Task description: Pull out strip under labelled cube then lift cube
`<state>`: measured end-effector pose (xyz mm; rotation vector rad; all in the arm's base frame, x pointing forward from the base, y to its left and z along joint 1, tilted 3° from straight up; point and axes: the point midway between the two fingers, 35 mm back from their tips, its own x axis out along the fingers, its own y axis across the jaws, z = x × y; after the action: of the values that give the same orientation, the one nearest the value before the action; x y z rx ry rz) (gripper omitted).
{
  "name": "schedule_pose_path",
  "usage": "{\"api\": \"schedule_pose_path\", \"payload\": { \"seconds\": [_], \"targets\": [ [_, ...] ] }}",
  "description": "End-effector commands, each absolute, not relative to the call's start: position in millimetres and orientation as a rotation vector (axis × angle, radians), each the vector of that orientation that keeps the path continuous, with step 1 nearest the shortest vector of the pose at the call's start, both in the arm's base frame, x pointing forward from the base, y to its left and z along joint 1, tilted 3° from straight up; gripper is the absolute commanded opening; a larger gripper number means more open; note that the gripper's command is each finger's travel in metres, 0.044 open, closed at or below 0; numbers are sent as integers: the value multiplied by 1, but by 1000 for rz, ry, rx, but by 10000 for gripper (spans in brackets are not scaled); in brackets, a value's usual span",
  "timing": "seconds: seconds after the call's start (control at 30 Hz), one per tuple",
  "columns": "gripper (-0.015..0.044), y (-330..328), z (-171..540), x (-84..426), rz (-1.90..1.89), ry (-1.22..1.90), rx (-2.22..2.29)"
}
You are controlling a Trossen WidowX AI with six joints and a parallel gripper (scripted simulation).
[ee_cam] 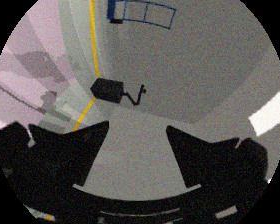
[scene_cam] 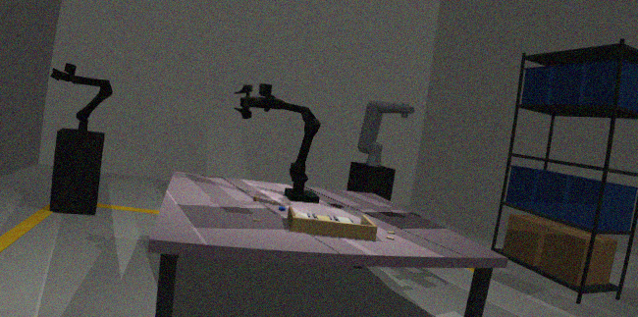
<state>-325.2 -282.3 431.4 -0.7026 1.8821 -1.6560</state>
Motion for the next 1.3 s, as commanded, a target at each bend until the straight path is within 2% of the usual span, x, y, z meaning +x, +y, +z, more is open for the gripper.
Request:
{"api": "schedule_pose_path", "payload": {
  "seconds": [0.0, 0.1, 0.37, 0.63, 0.93, 1.27],
  "targets": [
    [400, -284, 431, -323, -1656, 1873, -704],
    [400, -309, 423, -293, -1645, 1746, -721],
    [400, -370, 393, -173, -1540, 1344, -721],
    [400, -388, 361, -37, -1338, 1011, -653],
    [400, -350, 323, 110, -1048, 733, -504],
    [400, -246, 281, 233, -674, 557, -313]
  ]
}}
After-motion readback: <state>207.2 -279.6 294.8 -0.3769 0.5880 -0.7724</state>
